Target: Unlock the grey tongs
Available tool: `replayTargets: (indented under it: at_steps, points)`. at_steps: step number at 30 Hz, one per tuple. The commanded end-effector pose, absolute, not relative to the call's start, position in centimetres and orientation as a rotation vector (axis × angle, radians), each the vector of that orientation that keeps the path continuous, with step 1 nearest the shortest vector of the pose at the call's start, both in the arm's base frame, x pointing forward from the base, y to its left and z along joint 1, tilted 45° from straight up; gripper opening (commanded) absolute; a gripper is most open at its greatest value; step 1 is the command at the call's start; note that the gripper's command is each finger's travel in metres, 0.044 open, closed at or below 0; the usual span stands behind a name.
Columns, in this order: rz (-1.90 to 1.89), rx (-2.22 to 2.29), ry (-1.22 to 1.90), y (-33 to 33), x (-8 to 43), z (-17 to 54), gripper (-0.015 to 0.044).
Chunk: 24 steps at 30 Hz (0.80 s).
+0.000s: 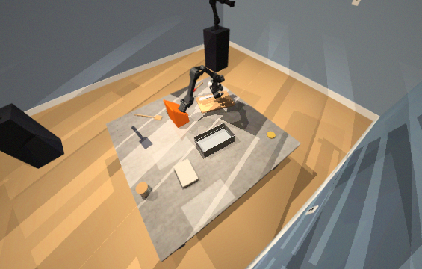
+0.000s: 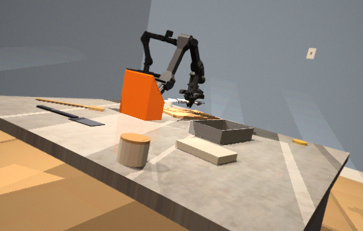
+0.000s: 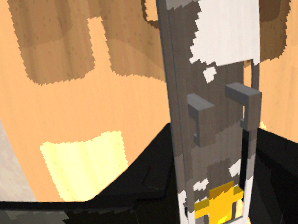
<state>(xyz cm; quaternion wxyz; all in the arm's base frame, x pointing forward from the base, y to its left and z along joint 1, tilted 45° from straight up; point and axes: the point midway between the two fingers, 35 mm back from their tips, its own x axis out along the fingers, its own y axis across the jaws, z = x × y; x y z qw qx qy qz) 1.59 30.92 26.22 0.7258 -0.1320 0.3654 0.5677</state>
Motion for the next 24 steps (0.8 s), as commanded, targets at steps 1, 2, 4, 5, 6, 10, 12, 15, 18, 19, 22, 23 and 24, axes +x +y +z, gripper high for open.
replayTargets:
  at_steps: [1,2,4,5,6,10,12,15,18,19,22,23,24]
  points:
    - [1.256,-0.301,0.81,31.14,1.54,25.73,-0.015]
    - [1.256,-0.301,0.81,31.14,1.54,25.73,-0.015]
    - [1.251,-0.294,0.808,31.04,1.6,26.0,-0.0124]
    - [1.251,-0.294,0.808,31.04,1.6,26.0,-0.0097]
    - [1.251,-0.294,0.808,31.04,1.6,26.0,-0.0071]
    - [1.251,-0.294,0.808,31.04,1.6,26.0,0.0034]
    - [1.251,-0.294,0.808,31.04,1.6,26.0,0.0086]
    - [1.251,-0.294,0.808,31.04,1.6,26.0,0.0165]
    - [1.251,-0.294,0.808,31.04,1.6,26.0,0.0244]
    - [1.251,-0.294,0.808,31.04,1.6,26.0,0.027]
    - [1.251,-0.294,0.808,31.04,1.6,26.0,0.0349]
    - [1.251,-0.294,0.808,31.04,1.6,26.0,0.0375]
    - [1.251,-0.294,0.808,31.04,1.6,26.0,0.0401]
